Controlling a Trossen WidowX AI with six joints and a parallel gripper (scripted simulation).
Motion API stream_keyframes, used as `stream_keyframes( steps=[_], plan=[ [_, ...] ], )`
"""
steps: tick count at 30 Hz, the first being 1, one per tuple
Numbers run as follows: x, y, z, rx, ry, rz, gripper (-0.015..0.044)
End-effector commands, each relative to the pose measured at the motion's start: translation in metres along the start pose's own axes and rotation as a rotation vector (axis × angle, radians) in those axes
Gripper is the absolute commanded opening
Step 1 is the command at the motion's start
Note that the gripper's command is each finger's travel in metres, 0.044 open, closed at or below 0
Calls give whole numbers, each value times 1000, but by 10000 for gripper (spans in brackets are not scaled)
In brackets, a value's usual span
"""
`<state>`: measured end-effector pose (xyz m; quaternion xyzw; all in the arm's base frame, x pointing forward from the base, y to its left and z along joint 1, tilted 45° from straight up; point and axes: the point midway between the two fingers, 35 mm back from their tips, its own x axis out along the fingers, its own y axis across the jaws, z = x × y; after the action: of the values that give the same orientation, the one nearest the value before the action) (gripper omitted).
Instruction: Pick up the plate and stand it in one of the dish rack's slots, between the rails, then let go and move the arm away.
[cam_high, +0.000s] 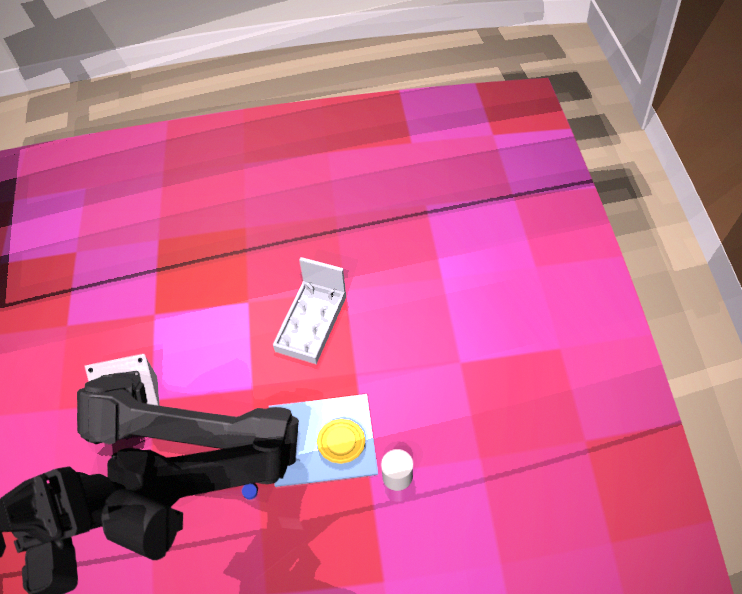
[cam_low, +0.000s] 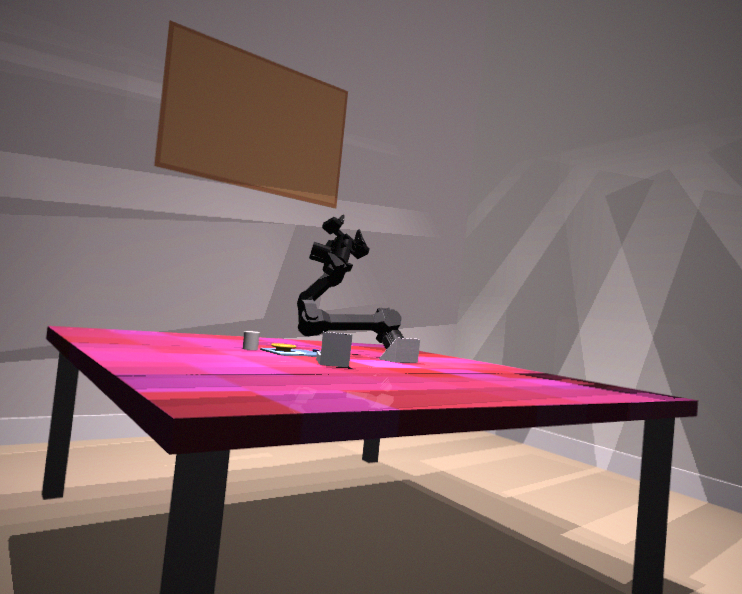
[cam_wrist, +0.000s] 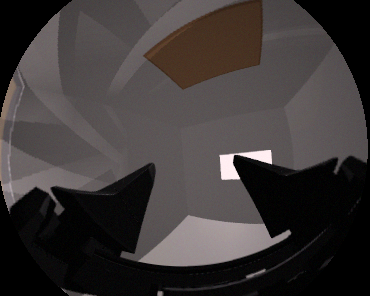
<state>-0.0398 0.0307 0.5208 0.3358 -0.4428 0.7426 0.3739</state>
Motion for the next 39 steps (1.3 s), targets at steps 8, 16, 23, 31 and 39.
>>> stream_keyframes(
  steps=[8,16,23,31,39],
  plan=[
    [15,21,-29,-74,158,41,400],
    [27,36,-73,-144,373,61,400],
    [29,38,-116,-194,570,48,400],
    [21,28,-167,-242,799,0,400],
    [3,7,-214,-284,1033,-83,400]
  ],
)
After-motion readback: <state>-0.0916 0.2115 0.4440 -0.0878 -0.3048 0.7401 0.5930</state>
